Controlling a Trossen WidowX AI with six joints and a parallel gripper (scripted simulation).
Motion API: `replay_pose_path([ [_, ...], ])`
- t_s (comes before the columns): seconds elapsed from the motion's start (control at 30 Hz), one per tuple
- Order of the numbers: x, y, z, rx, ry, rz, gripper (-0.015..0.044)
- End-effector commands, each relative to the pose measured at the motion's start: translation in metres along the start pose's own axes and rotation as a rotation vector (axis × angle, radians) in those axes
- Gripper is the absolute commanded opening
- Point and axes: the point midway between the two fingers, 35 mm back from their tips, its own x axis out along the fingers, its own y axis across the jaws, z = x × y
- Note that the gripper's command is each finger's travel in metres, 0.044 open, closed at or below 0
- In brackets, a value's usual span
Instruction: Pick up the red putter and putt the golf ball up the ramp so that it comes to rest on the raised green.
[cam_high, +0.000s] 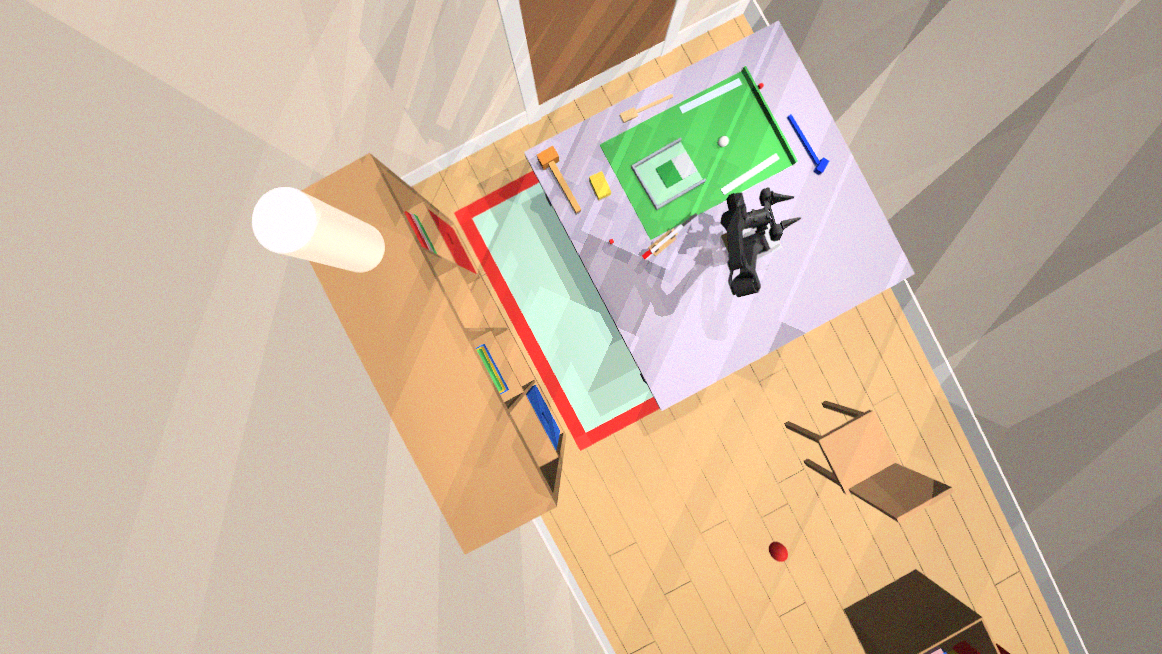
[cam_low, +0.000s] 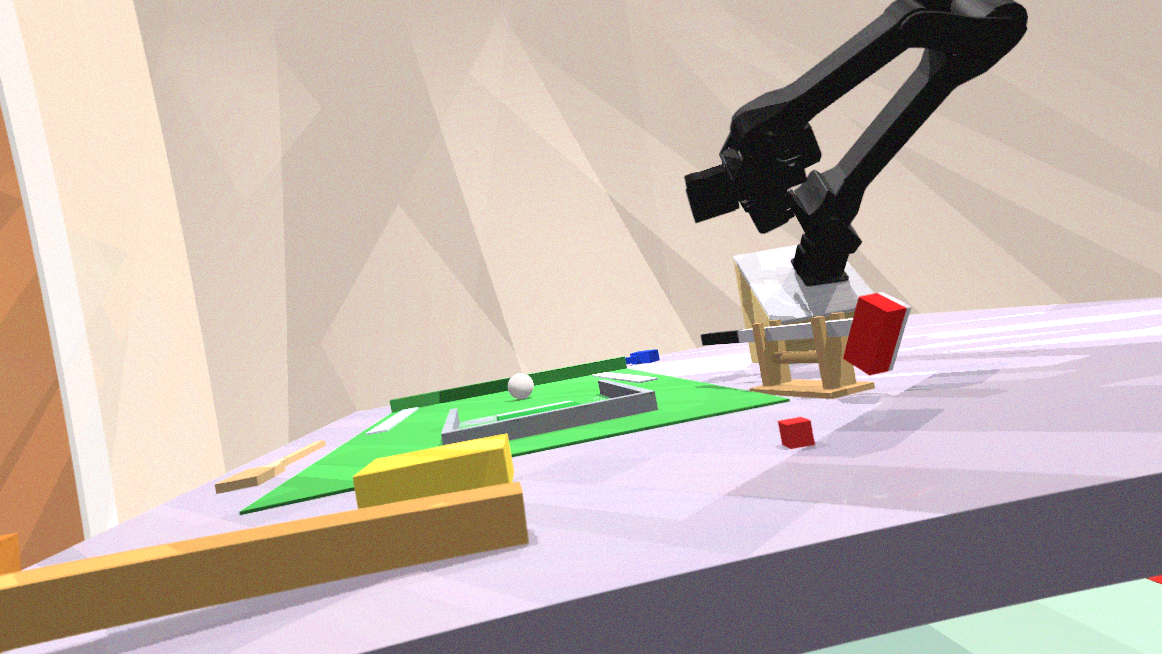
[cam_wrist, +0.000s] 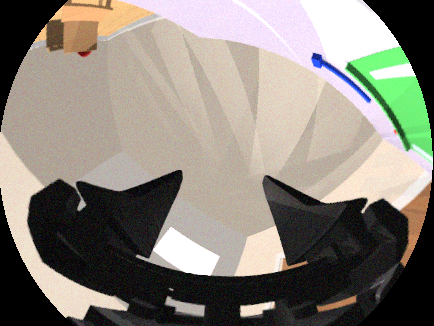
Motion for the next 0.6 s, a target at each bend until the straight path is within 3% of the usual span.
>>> replay_pose_path([
  [0.0, 0.0, -0.001, 0.001, 0.0, -0.01, -0.003, 0.0426],
  [0.2, -0.032, -0.043, 0.033, -0.012, -0.41, -0.163, 0.044],
  [0.57, -0.152, -0.101, 0.08, -0.153, -1.189, -0.467, 0.044],
])
